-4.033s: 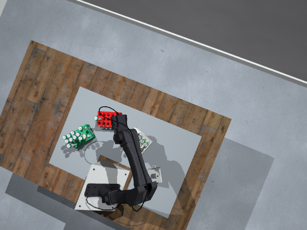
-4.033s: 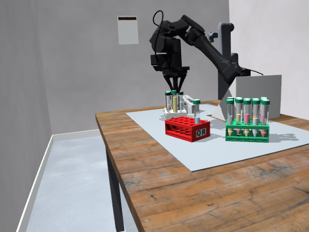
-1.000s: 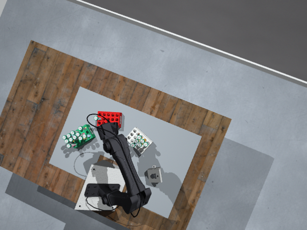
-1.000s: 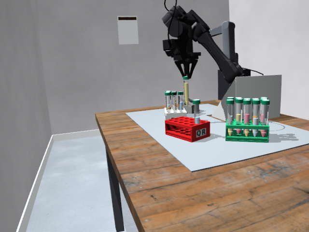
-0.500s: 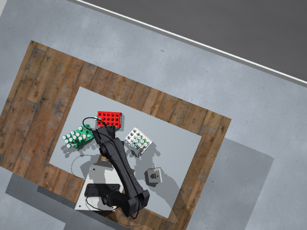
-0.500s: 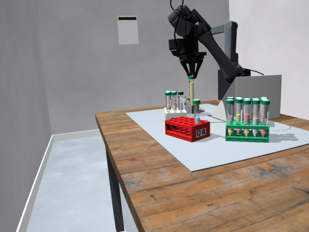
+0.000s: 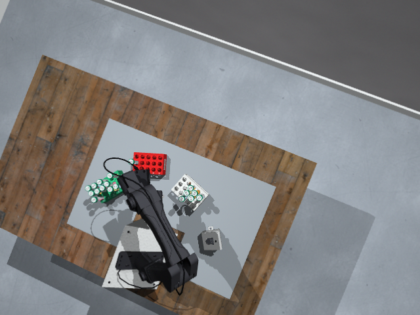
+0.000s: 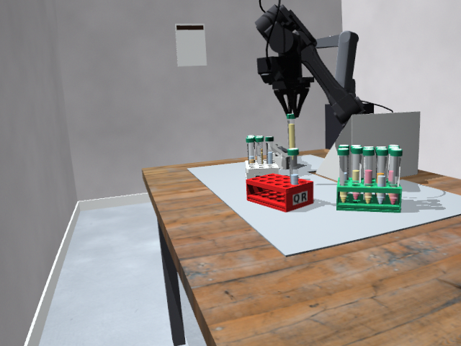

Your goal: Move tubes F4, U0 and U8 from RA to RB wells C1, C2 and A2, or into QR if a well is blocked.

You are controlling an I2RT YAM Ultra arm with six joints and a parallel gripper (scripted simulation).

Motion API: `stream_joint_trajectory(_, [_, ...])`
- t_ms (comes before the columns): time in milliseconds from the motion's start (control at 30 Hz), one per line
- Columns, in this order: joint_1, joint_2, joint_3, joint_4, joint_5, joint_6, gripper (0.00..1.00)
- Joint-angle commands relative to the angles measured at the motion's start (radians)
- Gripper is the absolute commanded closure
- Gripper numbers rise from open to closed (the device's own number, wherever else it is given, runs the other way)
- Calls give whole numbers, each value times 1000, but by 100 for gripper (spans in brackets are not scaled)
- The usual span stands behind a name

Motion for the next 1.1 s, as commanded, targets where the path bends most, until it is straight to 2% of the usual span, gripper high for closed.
stream_joint_trajectory(0, [43, 35, 52, 37, -18, 27, 100])
stream_joint_trajectory(300, [77, 136, 122, 50, -37, 61, 100])
stream_joint_trajectory(367, [77, 136, 122, 50, -37, 61, 100])
stream_joint_trajectory(800, [121, 287, 248, 53, -61, 103, 100])
stream_joint_trajectory(933, [121, 290, 252, 52, -61, 103, 100])
stream_joint_trajectory(967, [120, 255, 252, 35, -49, 103, 100])
stream_joint_trajectory(1067, [120, 255, 252, 35, -49, 104, 100])
